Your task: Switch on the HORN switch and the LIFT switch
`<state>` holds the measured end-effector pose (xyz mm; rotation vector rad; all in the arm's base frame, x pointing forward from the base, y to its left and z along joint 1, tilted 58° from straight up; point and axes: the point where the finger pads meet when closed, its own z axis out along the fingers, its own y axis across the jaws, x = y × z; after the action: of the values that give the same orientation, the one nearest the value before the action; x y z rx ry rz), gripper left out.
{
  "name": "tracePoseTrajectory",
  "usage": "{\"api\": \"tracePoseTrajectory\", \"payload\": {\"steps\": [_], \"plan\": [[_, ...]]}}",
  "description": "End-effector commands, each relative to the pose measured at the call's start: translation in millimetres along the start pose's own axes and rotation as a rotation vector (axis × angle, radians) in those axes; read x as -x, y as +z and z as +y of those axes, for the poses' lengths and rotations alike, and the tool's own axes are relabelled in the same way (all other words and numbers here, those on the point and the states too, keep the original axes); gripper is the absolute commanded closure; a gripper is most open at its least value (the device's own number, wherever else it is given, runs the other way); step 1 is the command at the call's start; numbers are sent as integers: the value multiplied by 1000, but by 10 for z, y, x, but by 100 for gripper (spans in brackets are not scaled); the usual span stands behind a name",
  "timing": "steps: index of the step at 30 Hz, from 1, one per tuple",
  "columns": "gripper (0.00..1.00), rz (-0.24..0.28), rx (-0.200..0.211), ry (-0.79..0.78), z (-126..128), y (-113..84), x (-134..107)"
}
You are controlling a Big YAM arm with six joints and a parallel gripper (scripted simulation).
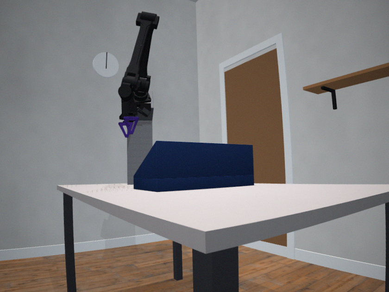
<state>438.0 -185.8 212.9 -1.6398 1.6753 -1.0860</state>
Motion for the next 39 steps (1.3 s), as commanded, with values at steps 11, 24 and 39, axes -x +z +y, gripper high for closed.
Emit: {"api": "tracePoseTrajectory", "payload": {"steps": [11,24,39], "plan": [[0,-147,-130,567,278,86,1737],[0,-290,-287,1089,508,127,3701],[0,-392,-378,1438,520,98,4460]]}}
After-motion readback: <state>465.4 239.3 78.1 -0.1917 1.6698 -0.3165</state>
